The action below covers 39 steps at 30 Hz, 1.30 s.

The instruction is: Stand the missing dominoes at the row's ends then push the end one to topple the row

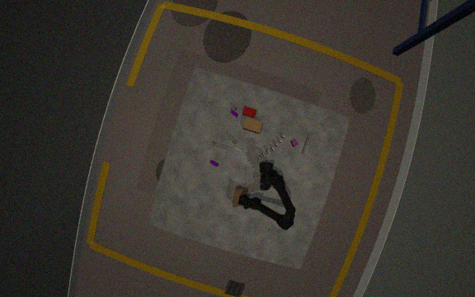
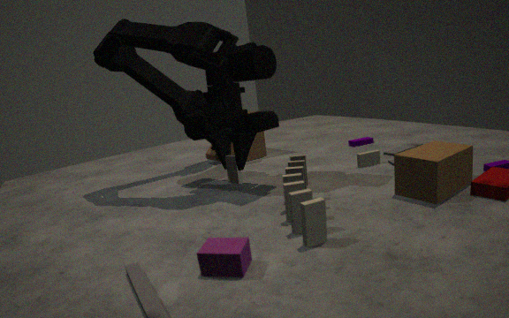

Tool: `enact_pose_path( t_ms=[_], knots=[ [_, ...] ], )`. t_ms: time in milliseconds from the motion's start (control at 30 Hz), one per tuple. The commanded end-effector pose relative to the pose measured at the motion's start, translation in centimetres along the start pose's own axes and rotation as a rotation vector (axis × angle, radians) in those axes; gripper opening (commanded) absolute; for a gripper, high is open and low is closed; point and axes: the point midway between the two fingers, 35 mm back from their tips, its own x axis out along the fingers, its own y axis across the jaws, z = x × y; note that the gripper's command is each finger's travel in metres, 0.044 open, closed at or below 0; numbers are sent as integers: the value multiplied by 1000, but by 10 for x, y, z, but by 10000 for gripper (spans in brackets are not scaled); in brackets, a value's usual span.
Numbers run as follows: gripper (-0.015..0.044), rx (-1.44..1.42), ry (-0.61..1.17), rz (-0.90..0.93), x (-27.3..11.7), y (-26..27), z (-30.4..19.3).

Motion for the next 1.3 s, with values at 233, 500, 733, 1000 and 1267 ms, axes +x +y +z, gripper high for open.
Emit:
enact_pose_path(
  t_ms=[233, 500, 733, 1000, 1267],
  knots=[
    [107, -2, -4, 2, 0, 0, 1],
    [107, -54, 26, 101, -95, 2, -1],
    [107, -66, 30, 118, -115, -4, 0],
    [107, -314, 10, 59, -123, 57, -25],
    [107, -523, 2, 7, -117, 107, -58]
  ],
)
